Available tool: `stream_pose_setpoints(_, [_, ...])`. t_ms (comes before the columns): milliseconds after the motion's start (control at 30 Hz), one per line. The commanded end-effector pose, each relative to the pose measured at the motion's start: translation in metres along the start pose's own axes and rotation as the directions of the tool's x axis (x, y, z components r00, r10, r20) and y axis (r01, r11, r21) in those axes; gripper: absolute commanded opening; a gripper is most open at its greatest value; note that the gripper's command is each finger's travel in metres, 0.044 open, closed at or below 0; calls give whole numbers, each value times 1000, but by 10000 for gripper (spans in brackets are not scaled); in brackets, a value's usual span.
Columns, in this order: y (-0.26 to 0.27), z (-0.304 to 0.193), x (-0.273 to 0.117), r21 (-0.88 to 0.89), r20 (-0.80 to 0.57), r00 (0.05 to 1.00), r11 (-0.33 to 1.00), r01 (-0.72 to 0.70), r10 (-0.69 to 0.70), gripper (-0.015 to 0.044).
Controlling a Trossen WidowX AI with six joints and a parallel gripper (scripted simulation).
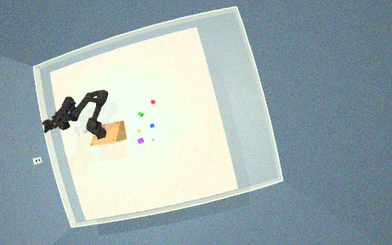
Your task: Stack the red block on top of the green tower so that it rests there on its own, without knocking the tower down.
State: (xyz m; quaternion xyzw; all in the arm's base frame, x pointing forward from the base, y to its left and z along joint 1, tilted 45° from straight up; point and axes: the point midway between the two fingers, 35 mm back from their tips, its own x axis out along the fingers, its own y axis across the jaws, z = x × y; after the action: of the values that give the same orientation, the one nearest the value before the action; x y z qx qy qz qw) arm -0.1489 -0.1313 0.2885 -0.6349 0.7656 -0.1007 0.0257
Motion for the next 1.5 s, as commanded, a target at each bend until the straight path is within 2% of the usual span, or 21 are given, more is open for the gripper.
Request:
stream_pose_setpoints(0, [0,0,0,2,-2,1000,1000,-2,2,426])
stream_pose_setpoints(133, [11,-10,-5,62,-43,997,997,-54,56,440])
stream_pose_setpoints(400, [59,-34,-37,323,-118,953,918,-229,280,440])
stream_pose_setpoints(767, [112,-62,-108,644,-204,792,689,-333,575,440])
stream_pose_setpoints(1067, [136,-78,-183,840,-256,584,476,-260,770,440])
stream_pose_setpoints(1467, [135,-88,-291,956,-286,245,292,10,926,440])
